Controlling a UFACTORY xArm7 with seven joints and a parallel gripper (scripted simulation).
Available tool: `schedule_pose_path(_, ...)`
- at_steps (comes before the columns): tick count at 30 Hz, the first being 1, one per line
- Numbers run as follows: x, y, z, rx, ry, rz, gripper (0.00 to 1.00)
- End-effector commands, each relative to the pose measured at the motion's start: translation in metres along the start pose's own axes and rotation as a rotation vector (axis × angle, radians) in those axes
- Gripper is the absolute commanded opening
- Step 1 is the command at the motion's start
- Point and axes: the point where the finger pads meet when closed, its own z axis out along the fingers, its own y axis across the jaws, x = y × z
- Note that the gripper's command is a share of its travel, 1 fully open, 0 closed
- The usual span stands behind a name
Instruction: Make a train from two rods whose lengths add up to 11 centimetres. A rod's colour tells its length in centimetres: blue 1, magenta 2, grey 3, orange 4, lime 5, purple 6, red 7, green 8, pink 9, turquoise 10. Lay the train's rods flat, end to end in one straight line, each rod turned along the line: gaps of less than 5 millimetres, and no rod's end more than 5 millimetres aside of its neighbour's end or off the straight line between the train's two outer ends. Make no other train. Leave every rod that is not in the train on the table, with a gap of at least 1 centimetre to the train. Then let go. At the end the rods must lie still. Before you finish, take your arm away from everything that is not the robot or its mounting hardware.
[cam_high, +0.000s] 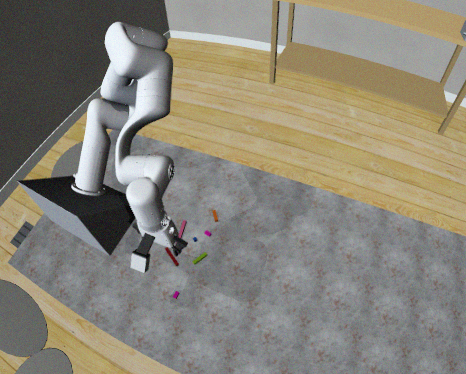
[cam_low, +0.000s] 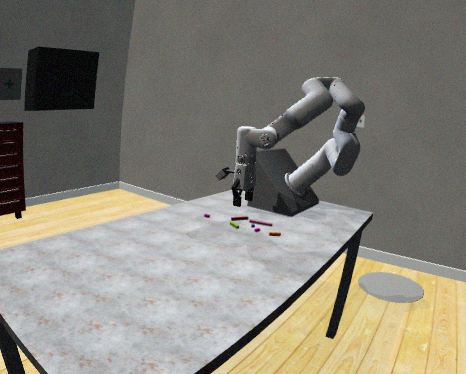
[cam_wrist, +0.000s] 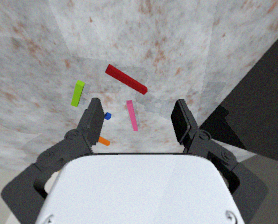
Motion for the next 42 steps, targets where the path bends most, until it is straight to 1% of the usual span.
schedule_pose_path(1, 0.006, -0.002, -0.001, 0.007, -0.001, -0.167, 1.0)
schedule_pose_path(5, 0.009, -0.003, -0.001, 0.005, -0.001, -0.287, 1.0)
schedule_pose_path(7, 0.009, -0.003, -0.001, 0.005, -0.001, -0.287, 1.0)
schedule_pose_path(8, 0.011, -0.003, -0.001, 0.004, -0.001, -0.375, 1.0)
schedule_pose_path(11, 0.013, -0.004, 0.0, 0.003, -0.002, -0.438, 1.0)
schedule_pose_path(22, 0.022, -0.007, 0.0, 0.002, -0.003, -0.77, 1.0)
schedule_pose_path(24, 0.022, -0.007, 0.0, 0.002, -0.003, -0.77, 1.0)
schedule_pose_path(25, 0.024, -0.008, 0.0, 0.002, -0.003, -0.858, 1.0)
schedule_pose_path(28, 0.025, -0.009, 0.0, 0.003, -0.003, -0.921, 1.0)
schedule_pose_path(39, 0.034, -0.014, -0.001, 0.007, 0.0, -1.255, 1.0)
schedule_pose_path(41, 0.034, -0.014, -0.001, 0.007, 0.0, -1.255, 1.0)
schedule_pose_path(42, 0.036, -0.016, -0.001, 0.009, 0.001, -1.339, 1.0)
